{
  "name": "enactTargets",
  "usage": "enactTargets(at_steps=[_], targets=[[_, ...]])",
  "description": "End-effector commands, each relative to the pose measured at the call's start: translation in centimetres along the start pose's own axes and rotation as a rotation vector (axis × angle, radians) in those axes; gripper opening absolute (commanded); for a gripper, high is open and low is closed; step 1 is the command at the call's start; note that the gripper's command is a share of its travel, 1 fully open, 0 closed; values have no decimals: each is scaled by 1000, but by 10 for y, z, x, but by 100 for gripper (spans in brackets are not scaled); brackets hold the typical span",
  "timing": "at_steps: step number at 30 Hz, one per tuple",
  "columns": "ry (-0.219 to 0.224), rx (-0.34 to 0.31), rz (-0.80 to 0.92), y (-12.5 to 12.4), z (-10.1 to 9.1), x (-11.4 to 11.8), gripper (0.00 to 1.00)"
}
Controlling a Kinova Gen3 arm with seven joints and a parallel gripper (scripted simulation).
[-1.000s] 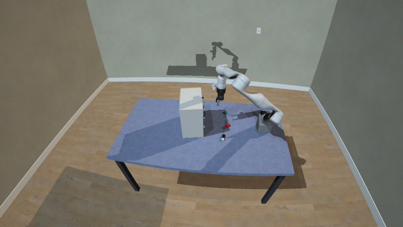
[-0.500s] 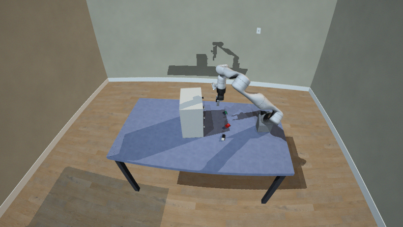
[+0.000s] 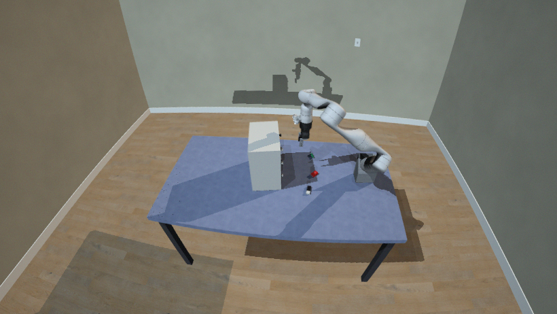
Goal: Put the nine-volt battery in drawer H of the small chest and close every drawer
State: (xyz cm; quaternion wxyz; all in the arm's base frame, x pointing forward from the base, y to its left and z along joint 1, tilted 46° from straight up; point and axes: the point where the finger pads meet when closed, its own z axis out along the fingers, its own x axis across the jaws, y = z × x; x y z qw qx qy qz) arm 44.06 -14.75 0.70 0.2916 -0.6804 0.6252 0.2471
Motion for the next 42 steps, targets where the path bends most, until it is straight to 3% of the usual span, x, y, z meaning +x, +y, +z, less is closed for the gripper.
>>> enactTargets(at_steps=[1,12,16,21,23,31,35,42], targets=[[-2,-7,6,1,-1,-1,100],[-7,-10,10,3,1,-10,100],[-7,-10,10,3,1,-31,100],[-7,-10,10,3,0,-74,100],[-7,-10,10,3,0,-74,100],[-7,-10,10,3,0,-140,100],[-7,-10,10,3,0,-152,100],[-4,-8,6,1,-2,-153,100]])
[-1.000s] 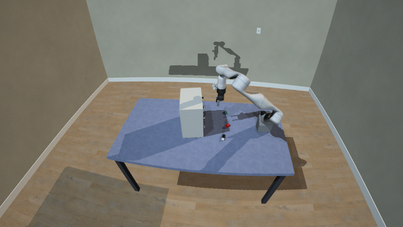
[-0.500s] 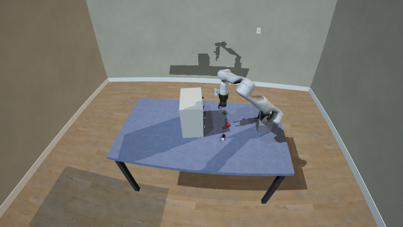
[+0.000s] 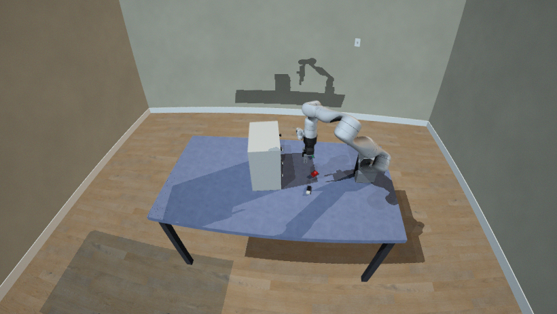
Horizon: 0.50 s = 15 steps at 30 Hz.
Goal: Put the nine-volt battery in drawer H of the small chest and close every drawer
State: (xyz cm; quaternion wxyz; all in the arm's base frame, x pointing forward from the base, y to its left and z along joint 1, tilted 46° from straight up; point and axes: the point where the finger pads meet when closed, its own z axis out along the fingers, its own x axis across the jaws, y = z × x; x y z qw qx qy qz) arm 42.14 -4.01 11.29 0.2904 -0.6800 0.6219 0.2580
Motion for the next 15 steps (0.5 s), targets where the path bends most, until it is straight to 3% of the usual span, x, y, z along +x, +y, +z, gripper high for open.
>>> enactTargets(at_steps=[1,15], targets=[[12,9,3,-4,-2,-1,100],[8,22,6,-4,2,-2,100]])
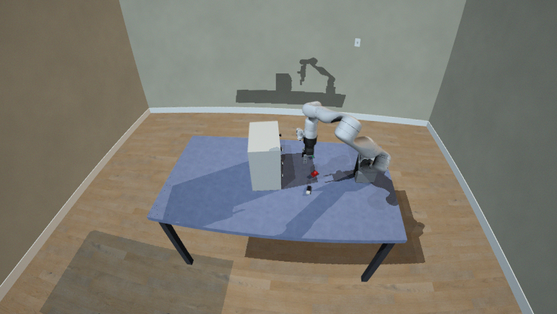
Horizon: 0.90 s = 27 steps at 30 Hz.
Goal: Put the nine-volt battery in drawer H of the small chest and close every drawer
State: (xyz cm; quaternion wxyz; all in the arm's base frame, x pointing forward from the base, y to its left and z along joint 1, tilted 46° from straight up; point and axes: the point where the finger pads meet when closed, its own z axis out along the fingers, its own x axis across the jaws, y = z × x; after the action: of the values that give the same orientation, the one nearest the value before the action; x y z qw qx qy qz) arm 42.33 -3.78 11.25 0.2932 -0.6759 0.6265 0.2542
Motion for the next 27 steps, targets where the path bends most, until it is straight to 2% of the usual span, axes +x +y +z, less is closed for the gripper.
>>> enactTargets(at_steps=[1,17,27], targets=[[7,12,-3,-3,0,0,100],[5,90,-1,-11,13,-1,100],[5,182,-2,-21,29,-1,100]])
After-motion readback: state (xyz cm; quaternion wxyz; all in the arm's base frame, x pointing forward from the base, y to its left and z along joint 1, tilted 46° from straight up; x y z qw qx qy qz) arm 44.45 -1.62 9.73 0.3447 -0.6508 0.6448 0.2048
